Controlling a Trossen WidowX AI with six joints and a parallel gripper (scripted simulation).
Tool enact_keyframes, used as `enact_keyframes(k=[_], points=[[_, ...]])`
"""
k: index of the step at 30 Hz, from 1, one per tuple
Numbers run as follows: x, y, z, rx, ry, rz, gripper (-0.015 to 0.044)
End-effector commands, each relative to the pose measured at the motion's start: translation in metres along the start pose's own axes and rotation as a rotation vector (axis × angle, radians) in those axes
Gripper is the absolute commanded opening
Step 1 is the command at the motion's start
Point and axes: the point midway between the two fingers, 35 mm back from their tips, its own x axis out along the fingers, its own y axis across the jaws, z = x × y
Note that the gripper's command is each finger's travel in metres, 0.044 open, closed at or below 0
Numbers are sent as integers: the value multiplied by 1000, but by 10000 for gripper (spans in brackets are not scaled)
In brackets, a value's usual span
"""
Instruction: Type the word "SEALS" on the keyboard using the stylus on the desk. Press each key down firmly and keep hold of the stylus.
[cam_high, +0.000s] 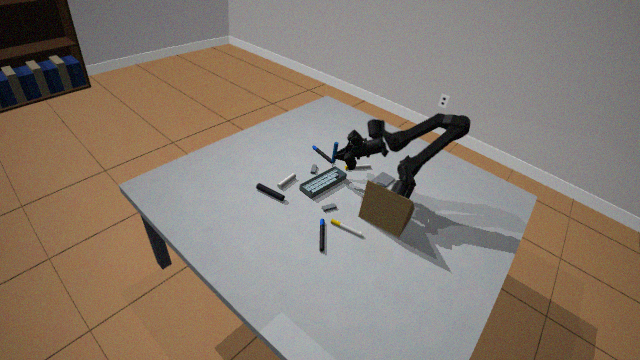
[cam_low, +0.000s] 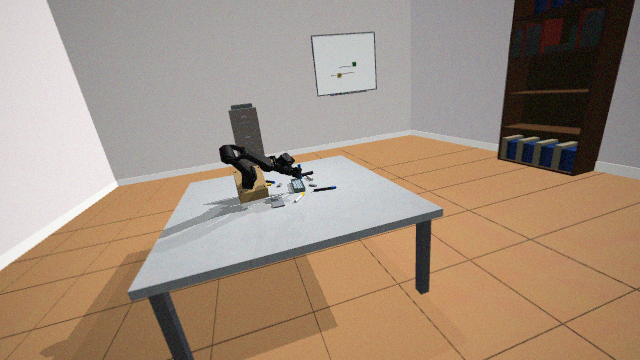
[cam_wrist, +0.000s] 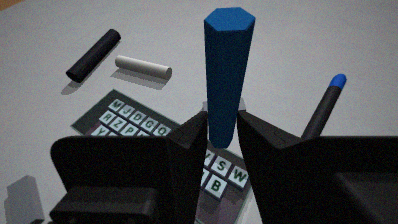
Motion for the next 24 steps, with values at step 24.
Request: enact_keyframes(k=[24], points=[[-12, 40, -22, 4, -2, -5, 0]])
